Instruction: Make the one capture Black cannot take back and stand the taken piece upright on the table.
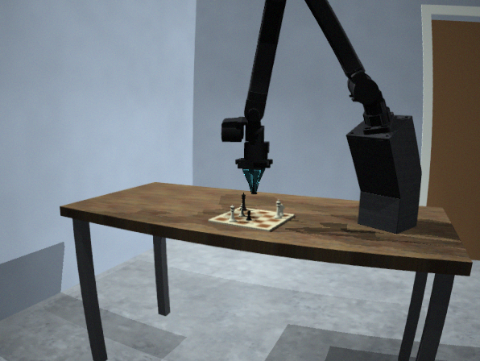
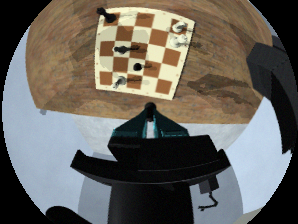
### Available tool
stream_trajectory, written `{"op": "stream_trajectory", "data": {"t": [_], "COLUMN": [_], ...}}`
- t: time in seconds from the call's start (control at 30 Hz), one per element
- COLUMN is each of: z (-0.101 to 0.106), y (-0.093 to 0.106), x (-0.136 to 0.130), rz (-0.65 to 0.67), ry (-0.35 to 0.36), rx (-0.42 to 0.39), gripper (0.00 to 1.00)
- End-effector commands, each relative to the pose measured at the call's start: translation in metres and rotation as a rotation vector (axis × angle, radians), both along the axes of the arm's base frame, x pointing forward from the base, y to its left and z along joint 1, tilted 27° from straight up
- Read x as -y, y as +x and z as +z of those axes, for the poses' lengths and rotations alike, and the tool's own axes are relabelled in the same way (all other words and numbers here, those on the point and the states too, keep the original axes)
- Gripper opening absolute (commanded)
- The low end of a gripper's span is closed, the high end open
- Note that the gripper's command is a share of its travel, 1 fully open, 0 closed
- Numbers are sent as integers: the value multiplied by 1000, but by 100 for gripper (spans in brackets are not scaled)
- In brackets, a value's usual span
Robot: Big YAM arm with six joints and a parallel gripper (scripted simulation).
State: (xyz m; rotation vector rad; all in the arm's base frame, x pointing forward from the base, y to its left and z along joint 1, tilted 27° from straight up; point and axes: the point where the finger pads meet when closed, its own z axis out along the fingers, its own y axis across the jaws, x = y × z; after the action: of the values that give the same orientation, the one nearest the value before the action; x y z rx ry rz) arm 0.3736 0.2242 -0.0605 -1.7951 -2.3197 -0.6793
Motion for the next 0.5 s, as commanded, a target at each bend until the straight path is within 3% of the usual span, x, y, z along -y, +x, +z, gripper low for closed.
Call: {"op": "stream_trajectory", "data": {"t": [0.0, 0.13, 0.17, 0.23, 0.3, 0.37, 0.43, 0.47], "z": [12, 4, 8, 23, 23, 37, 40, 51], "y": [10, 15, 21, 51, 51, 74, 79, 82], "x": [7, 0, -16, -40, -40, -60, -65, -66], "rz": [-9, -28, -20, -54, -54, -82, -89, -88], "ry": [7, 0, 1, 9, 10, 16, 18, 29], "rx": [31, -6, -9, -22, -22, -32, -34, -15], "gripper": [0, 0, 0, 0, 0, 0, 0, 0]}}
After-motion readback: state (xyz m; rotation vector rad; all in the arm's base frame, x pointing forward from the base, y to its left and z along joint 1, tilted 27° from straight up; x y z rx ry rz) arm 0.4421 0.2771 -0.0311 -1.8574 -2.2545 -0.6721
